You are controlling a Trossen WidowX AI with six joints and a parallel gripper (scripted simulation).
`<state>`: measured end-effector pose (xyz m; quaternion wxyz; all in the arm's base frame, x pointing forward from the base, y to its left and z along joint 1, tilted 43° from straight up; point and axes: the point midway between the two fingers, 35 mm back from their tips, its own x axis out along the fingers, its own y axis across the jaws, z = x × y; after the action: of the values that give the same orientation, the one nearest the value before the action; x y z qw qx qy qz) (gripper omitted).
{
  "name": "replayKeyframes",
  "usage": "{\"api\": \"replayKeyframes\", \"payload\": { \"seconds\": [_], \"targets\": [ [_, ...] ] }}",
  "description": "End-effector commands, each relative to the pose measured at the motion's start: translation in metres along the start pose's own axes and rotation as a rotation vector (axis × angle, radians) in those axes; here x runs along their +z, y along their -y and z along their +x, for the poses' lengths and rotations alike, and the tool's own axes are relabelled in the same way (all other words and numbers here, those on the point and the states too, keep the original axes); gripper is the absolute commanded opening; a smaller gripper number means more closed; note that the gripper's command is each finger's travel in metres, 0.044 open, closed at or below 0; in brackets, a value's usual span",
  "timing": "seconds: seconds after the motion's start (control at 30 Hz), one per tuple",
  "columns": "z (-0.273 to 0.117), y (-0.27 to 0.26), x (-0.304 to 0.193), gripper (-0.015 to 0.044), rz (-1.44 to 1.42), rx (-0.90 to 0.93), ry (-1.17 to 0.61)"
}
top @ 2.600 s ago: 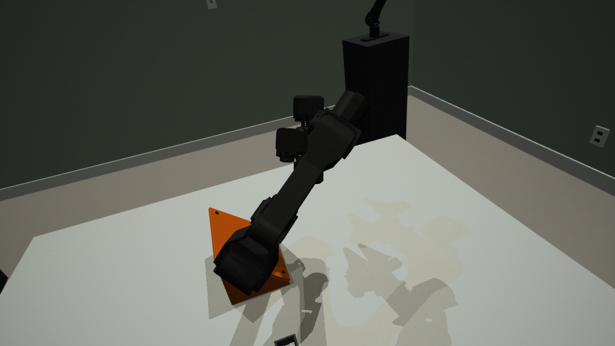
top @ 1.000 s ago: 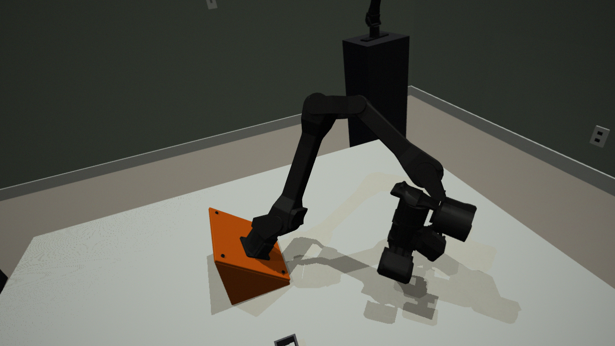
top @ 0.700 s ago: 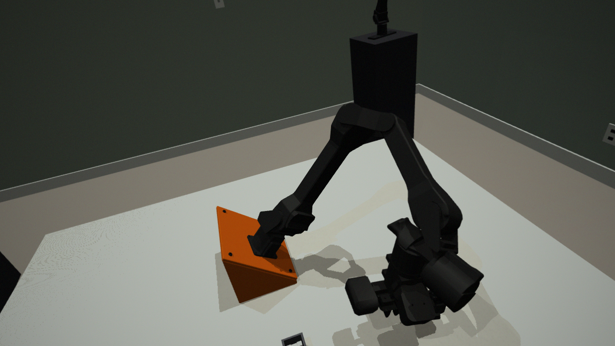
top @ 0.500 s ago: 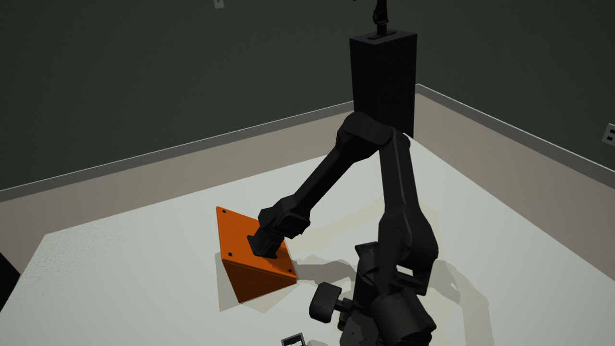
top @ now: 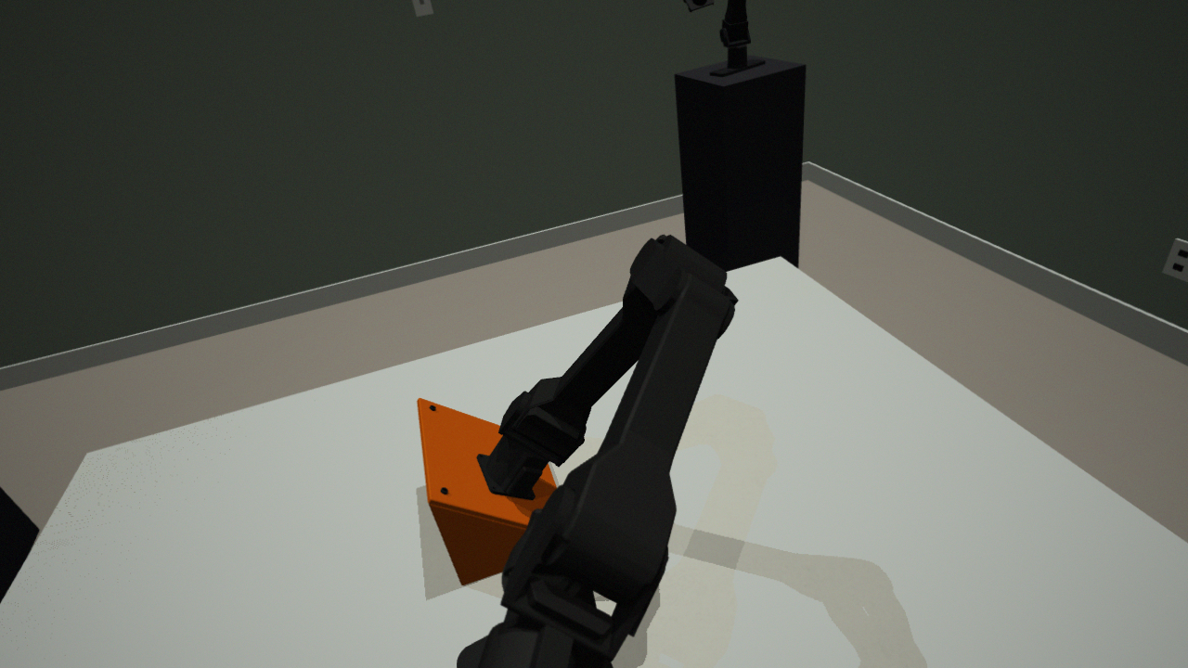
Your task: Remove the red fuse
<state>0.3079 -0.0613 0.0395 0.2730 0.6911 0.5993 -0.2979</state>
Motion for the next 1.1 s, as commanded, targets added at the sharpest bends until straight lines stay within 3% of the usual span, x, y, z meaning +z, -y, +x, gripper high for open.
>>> {"api": "replayKeyframes", "payload": {
  "seconds": [0.0, 1.07],
  "targets": [
    [-0.002, -0.004, 0.003, 0.0072, 0.028, 0.01, -0.008],
    [0.027, -0.004, 0.003, 0.0072, 0.028, 0.01, -0.009]
  ]
}}
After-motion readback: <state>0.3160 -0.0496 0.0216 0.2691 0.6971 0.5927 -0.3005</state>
